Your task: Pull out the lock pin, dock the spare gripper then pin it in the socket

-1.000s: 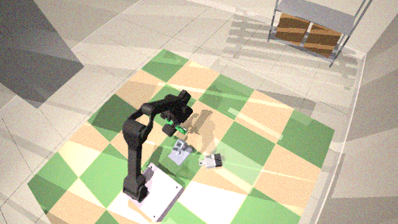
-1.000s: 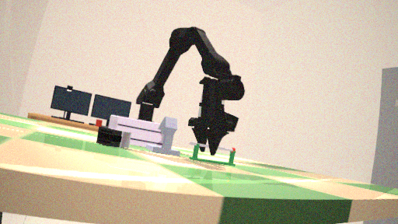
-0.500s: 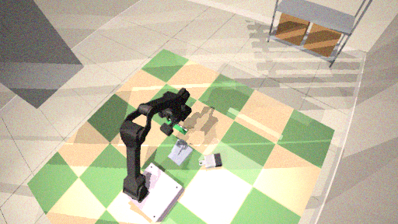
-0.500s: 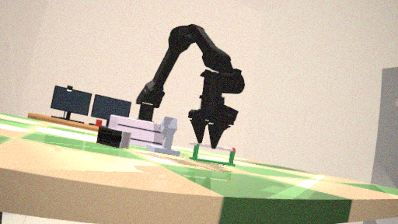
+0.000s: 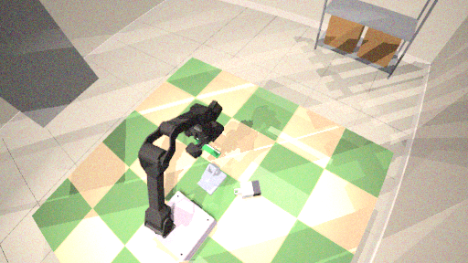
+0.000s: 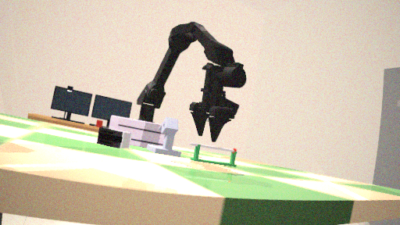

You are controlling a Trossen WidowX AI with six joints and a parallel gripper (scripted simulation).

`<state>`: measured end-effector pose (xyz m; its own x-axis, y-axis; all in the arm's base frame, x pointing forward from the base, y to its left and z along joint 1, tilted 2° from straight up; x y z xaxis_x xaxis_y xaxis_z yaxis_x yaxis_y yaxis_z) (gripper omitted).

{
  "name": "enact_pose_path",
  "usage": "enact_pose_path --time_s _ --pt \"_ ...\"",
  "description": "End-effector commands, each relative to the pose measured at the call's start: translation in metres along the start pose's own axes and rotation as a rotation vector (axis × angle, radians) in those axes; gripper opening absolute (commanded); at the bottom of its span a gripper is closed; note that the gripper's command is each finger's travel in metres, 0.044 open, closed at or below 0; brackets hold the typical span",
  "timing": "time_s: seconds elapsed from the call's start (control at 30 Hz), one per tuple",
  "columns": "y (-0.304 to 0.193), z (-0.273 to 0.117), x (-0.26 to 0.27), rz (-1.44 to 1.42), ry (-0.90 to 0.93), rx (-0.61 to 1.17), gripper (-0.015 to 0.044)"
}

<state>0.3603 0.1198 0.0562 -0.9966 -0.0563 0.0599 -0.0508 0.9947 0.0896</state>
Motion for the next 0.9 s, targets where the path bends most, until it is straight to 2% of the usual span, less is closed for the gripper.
enact_pose_path --time_s 0.0,0.83,0.87 --pt "0.001 -0.010 0.001 0.000 -0.003 -0.001 0.0440" --pt "0.003 -0.047 0.015 0.003 0.061 0.015 0.0440" --pt "0.002 -0.038 0.015 0.003 0.065 0.016 0.0440"
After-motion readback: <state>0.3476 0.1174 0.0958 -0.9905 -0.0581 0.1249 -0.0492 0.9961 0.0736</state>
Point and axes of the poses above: the point midway between the two fingers, 35 mm back from their tips, its own z axis out along the fingers, its own x axis across the jaws, y = z × x, the point moved 3 cm from there along -z, back along the fingers, and after that the axes turned 1 degree about z, right-handed, at the moved point
